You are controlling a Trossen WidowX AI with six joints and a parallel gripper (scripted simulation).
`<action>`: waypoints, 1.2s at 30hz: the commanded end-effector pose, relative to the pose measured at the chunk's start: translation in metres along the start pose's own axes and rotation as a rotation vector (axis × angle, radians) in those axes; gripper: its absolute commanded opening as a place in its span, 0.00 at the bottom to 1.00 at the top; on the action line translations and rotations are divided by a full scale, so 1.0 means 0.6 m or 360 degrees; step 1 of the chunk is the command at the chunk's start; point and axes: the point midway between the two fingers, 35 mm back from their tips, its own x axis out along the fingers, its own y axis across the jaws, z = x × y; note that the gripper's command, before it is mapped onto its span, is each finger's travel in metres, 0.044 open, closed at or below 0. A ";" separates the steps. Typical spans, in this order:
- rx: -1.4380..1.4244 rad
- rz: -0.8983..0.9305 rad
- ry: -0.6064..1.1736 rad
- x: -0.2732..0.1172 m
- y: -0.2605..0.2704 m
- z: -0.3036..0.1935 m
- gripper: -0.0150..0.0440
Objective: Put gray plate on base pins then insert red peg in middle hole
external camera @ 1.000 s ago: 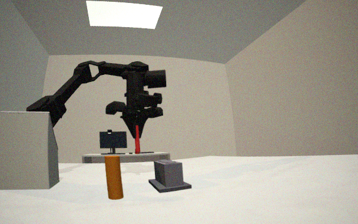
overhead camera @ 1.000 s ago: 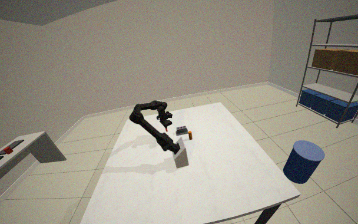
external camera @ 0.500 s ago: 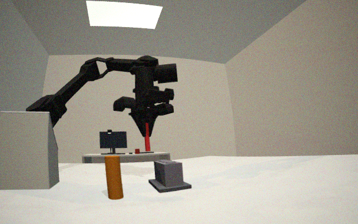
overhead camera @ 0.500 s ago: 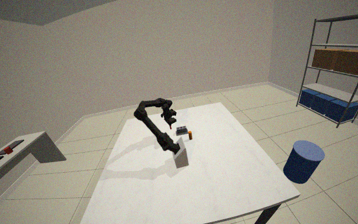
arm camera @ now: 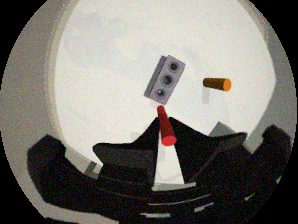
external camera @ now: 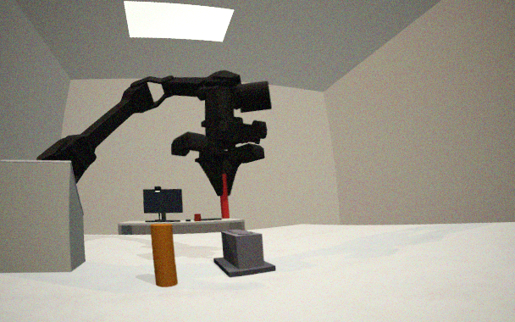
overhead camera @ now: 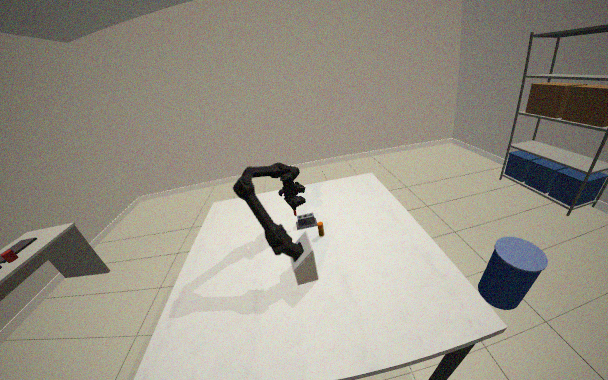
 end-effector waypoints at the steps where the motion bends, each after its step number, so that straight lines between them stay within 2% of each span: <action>1: 0.0003 -0.0012 0.0007 0.005 -0.008 0.020 0.25; 15: -0.0002 -0.0009 0.0018 0.014 -0.030 0.088 0.25; 36: -0.0002 -0.0009 0.0018 0.014 -0.027 0.084 0.25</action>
